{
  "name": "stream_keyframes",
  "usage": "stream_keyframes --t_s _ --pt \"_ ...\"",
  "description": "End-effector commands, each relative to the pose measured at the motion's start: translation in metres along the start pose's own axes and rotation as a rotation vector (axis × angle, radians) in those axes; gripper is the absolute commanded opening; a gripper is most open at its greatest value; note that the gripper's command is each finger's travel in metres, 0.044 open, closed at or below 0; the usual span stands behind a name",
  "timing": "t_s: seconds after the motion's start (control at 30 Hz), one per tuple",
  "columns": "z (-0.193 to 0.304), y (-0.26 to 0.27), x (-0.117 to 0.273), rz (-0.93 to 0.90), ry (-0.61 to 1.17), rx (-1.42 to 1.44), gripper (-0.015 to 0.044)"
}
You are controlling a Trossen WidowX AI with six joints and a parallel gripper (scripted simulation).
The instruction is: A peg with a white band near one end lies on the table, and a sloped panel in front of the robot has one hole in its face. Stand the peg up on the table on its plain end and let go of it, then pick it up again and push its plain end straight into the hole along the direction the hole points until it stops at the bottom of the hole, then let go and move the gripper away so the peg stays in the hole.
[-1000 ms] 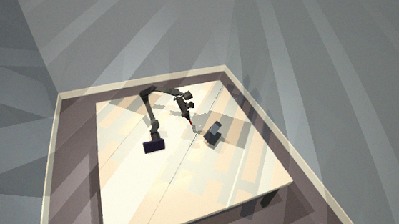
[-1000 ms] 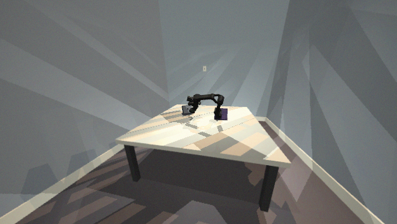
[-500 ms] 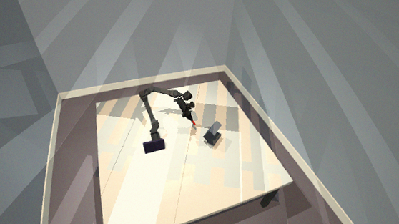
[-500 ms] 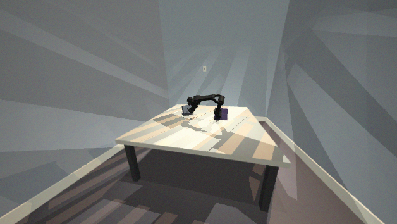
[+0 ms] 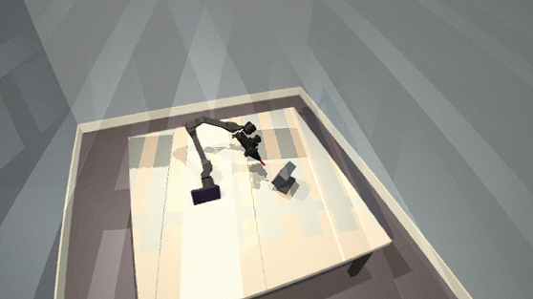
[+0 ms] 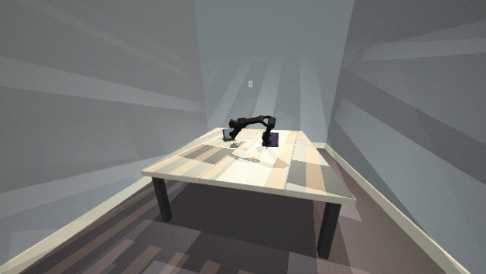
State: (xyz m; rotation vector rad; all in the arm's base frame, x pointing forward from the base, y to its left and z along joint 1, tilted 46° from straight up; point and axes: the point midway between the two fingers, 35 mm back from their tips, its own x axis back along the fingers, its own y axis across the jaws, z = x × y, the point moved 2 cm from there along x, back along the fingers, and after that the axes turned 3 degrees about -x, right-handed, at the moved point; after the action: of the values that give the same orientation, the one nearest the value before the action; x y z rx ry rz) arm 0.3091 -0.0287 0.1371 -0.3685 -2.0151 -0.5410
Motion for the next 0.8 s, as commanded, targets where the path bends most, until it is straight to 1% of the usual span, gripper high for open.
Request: stream_keyframes --t_s 0.0,0.77 --pt "-0.005 -0.001 0.001 0.015 -0.057 -0.028 0.0000" --pt "-0.021 -0.003 -0.028 0.031 -0.136 -0.070 0.0000"
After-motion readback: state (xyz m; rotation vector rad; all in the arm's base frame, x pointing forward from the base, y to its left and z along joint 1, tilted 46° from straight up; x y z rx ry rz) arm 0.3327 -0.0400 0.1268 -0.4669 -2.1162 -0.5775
